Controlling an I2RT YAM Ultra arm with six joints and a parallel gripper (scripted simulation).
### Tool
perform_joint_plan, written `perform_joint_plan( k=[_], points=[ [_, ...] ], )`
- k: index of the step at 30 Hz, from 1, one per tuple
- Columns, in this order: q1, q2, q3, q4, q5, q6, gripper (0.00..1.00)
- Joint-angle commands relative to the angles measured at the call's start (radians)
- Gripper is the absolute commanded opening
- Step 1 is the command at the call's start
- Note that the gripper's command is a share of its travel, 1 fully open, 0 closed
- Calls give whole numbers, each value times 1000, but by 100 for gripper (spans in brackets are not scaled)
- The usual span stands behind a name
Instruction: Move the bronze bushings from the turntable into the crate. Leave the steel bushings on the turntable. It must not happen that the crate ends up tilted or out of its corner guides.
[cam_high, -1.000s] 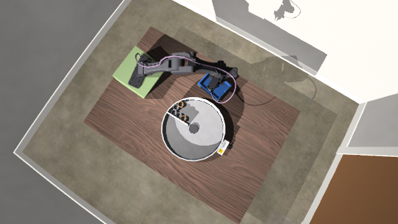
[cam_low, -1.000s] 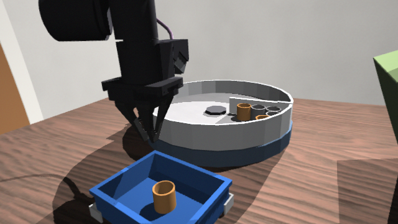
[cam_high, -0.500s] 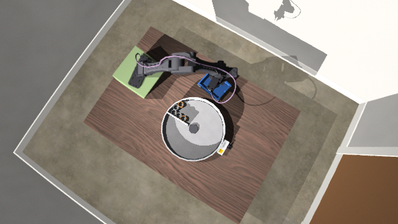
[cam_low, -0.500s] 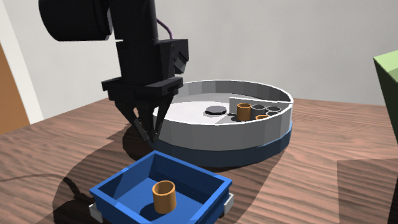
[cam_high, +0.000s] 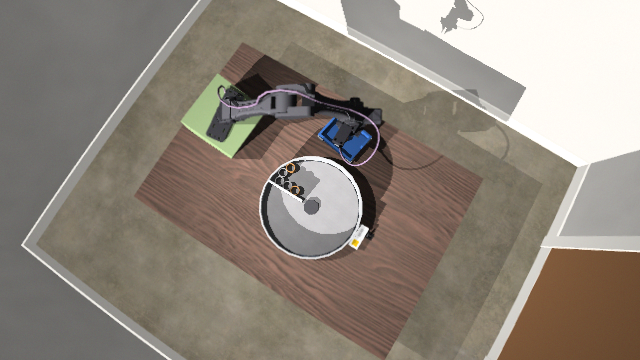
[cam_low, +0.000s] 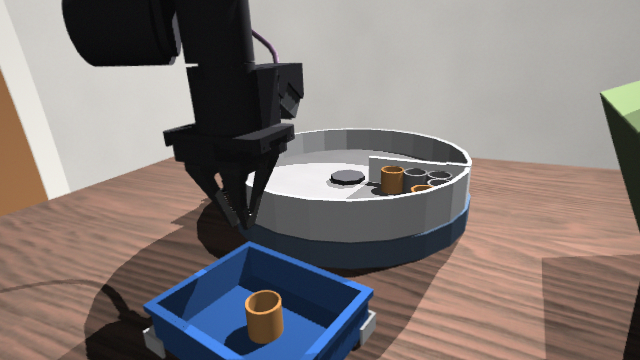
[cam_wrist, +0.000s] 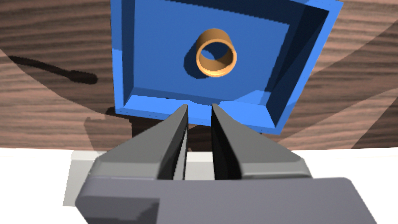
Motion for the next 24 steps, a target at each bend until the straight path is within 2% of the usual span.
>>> perform_joint_plan(
  k=[1, 7, 12, 14, 19, 24],
  points=[
    [17, -35, 24, -19, 21, 9, 16],
    [17, -35, 23, -19, 21, 9, 15],
    [-15, -56, -58, 24, 18, -11, 15],
    [-15, -56, -58, 24, 18, -11, 15],
    [-58, -143, -220, 101, -10, -56, 15],
    [-162, -292, -478, 206, -37, -143, 15]
  ],
)
